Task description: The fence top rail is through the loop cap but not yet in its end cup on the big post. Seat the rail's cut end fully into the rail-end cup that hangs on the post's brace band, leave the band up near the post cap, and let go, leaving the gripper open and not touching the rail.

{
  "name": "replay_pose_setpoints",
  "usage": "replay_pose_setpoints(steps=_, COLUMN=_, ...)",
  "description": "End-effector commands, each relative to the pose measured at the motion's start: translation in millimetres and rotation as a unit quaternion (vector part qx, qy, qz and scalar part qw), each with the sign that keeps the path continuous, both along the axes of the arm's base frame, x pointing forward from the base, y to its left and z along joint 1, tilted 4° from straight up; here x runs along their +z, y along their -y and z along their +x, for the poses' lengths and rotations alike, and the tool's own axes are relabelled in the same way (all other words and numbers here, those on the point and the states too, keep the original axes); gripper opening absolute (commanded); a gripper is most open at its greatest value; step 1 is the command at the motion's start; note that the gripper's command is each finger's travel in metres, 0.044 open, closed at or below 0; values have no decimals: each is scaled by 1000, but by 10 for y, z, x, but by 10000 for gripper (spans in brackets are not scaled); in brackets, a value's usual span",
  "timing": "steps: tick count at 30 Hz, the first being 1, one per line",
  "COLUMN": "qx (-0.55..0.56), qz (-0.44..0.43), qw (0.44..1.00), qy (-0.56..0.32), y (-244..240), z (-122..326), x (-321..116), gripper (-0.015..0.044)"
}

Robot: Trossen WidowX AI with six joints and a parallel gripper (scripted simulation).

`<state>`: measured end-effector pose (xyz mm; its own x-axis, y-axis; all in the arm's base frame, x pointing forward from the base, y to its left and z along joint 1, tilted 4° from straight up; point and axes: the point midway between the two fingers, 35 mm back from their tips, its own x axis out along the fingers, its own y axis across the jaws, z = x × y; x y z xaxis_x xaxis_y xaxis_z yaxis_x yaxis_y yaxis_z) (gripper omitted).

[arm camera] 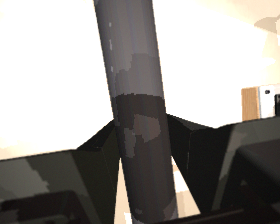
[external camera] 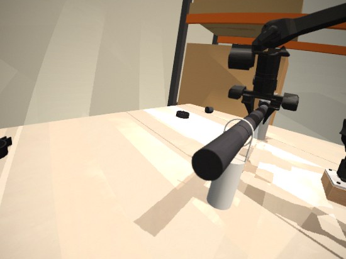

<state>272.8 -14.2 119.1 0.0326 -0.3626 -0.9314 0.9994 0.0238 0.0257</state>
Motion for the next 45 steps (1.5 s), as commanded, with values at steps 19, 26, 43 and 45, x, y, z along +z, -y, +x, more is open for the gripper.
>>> replay_pose_setpoints(steps=19, qx=0, qz=0, qw=1000, qy=0, y=19, z=14, x=60, gripper=0)
replay_pose_setpoints(steps=26, qx=0, qz=0, qw=1000, qy=0, y=33, z=24, x=86, gripper=0)
replay_pose_setpoints(steps=43, qx=1, qz=3, qw=1000, qy=-3, y=184, z=24, x=90, gripper=0)
replay_pose_setpoints(steps=45, qx=1, qz=3, qw=1000, qy=-4, y=217, z=21, x=87, gripper=0)
